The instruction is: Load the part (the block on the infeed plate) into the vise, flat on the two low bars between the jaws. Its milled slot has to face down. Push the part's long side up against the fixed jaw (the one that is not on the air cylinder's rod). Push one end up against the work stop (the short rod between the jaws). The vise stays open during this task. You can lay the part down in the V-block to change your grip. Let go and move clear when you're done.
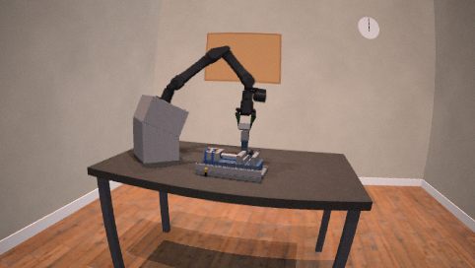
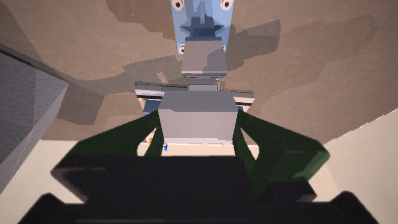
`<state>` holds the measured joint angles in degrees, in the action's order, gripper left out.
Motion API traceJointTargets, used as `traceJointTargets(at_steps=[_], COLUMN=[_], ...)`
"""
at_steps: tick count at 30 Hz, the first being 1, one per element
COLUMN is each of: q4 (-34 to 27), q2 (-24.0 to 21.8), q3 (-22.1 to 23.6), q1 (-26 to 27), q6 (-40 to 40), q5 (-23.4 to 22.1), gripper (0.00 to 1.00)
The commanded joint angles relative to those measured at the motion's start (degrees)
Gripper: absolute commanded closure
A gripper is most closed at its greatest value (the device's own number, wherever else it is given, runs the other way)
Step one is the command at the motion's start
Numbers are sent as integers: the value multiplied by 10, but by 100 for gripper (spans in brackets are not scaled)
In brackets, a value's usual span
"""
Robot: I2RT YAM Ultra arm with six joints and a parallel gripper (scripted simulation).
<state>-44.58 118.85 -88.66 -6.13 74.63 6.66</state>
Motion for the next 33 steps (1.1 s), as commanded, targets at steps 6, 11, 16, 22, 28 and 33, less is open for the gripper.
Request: traceJointTargets(at_steps=[6, 11, 16, 22, 28, 33], q4=[28, 37, 46, 55, 59, 64], q2=[-28, -32, -35, -38, -38, -39], q3=[23, 31, 39, 43, 49, 46], q1=[28, 38, 50, 62, 68, 75], q6=[28, 38, 49, 60, 66, 72], q5=[-63, -89, -119, -150, -168, -184], gripper=[100, 100, 100, 100, 100, 100])
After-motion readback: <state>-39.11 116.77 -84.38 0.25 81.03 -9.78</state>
